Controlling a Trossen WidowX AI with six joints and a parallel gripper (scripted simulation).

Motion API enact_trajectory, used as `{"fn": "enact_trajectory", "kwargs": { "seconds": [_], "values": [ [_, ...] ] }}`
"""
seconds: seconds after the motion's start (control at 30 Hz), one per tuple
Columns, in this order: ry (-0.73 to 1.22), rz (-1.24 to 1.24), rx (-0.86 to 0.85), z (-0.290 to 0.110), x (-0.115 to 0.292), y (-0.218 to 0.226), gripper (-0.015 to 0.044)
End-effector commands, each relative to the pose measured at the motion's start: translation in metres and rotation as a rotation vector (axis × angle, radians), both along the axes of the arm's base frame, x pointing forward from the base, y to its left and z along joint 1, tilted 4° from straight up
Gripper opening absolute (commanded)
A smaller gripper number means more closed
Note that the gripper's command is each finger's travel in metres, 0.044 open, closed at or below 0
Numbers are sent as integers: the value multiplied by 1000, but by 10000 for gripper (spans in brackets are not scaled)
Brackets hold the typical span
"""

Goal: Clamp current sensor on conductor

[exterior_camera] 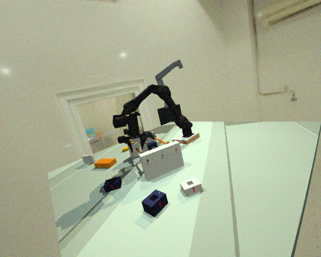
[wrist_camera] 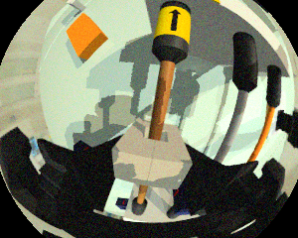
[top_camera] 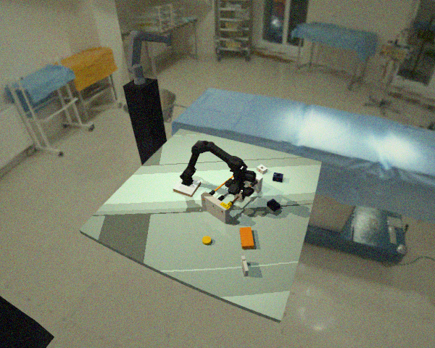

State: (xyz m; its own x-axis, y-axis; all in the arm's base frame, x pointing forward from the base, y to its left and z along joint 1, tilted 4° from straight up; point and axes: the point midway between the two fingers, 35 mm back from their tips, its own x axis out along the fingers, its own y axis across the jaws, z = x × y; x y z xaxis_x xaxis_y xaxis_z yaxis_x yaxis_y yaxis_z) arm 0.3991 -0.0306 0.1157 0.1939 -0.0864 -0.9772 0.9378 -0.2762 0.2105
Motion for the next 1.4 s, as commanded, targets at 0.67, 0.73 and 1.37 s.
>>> {"fn": "enact_trajectory", "kwargs": {
  "seconds": [0.67,0.73,1.37],
  "values": [
    [1,0,0,0,0,0,264],
    [1,0,0,0,0,0,264],
    [1,0,0,0,0,0,264]
  ]
}}
